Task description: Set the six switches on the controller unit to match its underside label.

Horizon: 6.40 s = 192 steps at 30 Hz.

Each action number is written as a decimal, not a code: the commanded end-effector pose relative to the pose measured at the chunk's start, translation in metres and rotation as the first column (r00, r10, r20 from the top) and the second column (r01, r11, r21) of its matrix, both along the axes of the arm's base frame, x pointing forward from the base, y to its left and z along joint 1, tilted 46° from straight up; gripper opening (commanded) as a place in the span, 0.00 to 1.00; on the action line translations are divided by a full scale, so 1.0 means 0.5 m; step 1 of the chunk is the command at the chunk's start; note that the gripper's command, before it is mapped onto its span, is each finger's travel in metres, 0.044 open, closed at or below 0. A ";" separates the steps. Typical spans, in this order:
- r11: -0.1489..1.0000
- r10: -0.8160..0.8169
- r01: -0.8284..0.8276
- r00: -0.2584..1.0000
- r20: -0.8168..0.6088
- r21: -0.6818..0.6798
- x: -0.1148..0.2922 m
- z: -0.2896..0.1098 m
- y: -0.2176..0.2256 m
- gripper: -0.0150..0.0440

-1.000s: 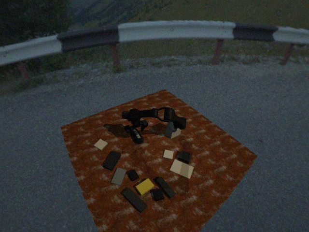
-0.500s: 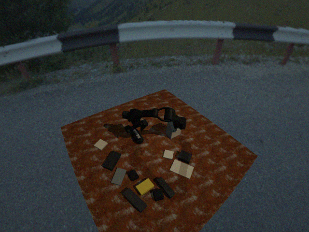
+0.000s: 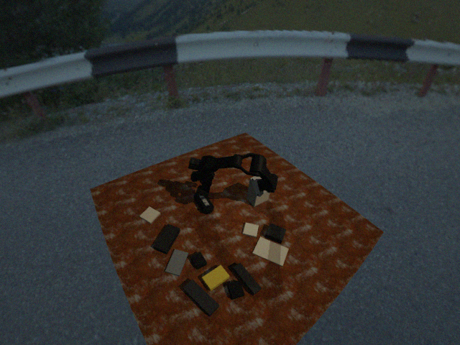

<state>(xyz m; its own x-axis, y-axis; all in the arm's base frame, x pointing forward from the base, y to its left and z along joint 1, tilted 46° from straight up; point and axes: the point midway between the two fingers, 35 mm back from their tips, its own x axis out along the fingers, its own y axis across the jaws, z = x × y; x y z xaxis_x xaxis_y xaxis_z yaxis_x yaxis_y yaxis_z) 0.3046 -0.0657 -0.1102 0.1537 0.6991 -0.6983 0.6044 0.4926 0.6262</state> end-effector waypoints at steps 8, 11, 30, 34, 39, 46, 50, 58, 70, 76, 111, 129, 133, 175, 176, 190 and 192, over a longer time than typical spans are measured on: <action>0.928 0.371 -0.289 0.785 0.497 -0.236 -0.022 0.021 -0.023 0.25; 0.928 0.371 -0.289 0.785 0.497 -0.236 -0.022 0.021 -0.023 0.25; 0.928 0.371 -0.289 0.785 0.497 -0.236 -0.022 0.021 -0.023 0.30; 0.976 0.212 -0.185 0.925 0.316 -0.113 -0.009 0.006 -0.036 0.48; 0.995 -0.098 0.100 0.985 -0.140 0.007 0.010 -0.021 -0.058 0.70; 0.888 -0.410 0.443 0.634 -0.656 -0.127 0.025 -0.049 -0.080 1.00; 0.883 -0.416 0.449 0.619 -0.666 -0.134 0.025 -0.049 -0.080 1.00; 0.883 -0.416 0.449 0.619 -0.666 -0.134 0.025 -0.049 -0.080 1.00; 0.883 -0.417 0.450 0.619 -0.666 -0.134 0.026 -0.065 -0.065 1.00; 0.883 -0.416 0.451 0.619 -0.666 -0.133 0.026 -0.079 -0.051 1.00; 0.883 -0.414 0.452 0.620 -0.667 -0.127 0.022 -0.134 0.006 0.81; 0.883 -0.414 0.452 0.620 -0.667 -0.127 0.022 -0.124 0.000 0.82; 0.883 -0.414 0.452 0.620 -0.667 -0.127 0.022 -0.119 -0.003 0.82; 0.883 -0.414 0.452 0.620 -0.667 -0.128 0.023 -0.062 -0.027 0.82; 0.883 -0.414 0.452 0.620 -0.667 -0.128 0.023 -0.061 -0.028 0.82; 0.883 -0.415 0.452 0.619 -0.667 -0.128 0.024 -0.039 -0.033 0.82; 0.883 -0.415 0.452 0.619 -0.667 -0.129 0.024 -0.036 -0.034 0.82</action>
